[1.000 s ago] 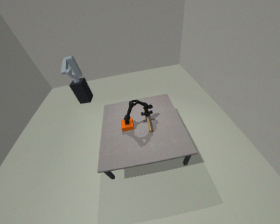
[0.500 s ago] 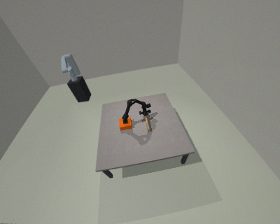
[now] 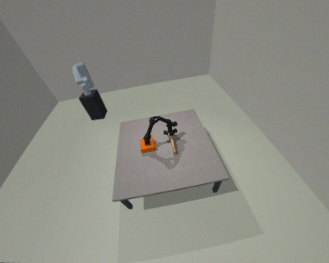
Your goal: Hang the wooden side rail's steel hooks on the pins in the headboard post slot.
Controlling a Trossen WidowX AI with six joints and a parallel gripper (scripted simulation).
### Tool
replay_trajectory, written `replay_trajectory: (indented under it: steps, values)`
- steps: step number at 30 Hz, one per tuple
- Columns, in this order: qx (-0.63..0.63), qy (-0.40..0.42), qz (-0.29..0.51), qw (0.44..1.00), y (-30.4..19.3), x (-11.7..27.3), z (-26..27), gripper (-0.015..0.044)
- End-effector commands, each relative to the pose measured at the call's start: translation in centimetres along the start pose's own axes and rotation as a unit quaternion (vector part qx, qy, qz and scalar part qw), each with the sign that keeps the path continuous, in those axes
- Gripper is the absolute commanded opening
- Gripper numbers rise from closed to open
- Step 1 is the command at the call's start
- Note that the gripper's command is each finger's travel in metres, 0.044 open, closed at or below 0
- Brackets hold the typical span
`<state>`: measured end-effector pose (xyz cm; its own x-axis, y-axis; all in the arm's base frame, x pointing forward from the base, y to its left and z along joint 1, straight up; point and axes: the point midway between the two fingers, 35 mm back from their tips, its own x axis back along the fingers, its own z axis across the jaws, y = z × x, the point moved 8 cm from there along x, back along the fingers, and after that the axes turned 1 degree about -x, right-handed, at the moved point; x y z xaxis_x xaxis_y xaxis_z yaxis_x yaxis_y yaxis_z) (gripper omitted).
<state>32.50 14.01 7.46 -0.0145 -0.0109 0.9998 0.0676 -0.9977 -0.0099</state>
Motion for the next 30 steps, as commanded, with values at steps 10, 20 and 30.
replay_trajectory:
  steps: [10,20,30]
  values:
    - [0.000,0.007,0.004,1.000,0.2,3.8,0.0,0.0440]
    - [-0.005,0.003,0.001,1.000,2.8,3.5,0.2,0.0440]
    - [-0.005,0.003,0.001,1.000,2.8,3.5,0.2,0.0440]
